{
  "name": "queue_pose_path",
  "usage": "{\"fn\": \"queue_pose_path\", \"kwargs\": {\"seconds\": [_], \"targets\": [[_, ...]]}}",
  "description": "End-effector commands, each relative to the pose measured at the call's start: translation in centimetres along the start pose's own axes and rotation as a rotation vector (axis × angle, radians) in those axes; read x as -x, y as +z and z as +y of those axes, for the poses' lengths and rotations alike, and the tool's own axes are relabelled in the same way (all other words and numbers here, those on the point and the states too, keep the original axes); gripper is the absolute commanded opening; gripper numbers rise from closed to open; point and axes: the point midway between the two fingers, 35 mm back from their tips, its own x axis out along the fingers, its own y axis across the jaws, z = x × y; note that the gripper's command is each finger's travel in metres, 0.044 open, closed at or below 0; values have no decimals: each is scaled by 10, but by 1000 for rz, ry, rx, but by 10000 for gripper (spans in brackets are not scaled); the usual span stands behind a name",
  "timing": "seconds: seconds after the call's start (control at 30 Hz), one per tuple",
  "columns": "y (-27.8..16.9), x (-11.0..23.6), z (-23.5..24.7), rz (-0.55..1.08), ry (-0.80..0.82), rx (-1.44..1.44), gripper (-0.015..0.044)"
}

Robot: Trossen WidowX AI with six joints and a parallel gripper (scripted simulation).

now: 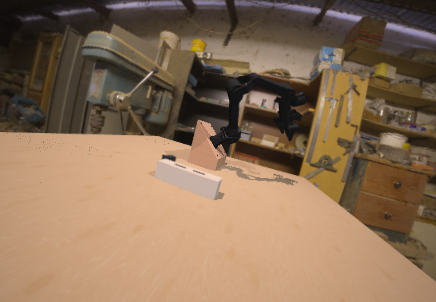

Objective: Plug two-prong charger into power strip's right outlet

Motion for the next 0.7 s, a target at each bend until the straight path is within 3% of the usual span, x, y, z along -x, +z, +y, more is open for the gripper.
{"fn": "queue_pose_path", "kwargs": {"seconds": [0.0, 0.67], "targets": [[-1, -8, -3, 28, -39, 12, 440], [-13, -43, -27, 178, -213, 15, 440]]}}
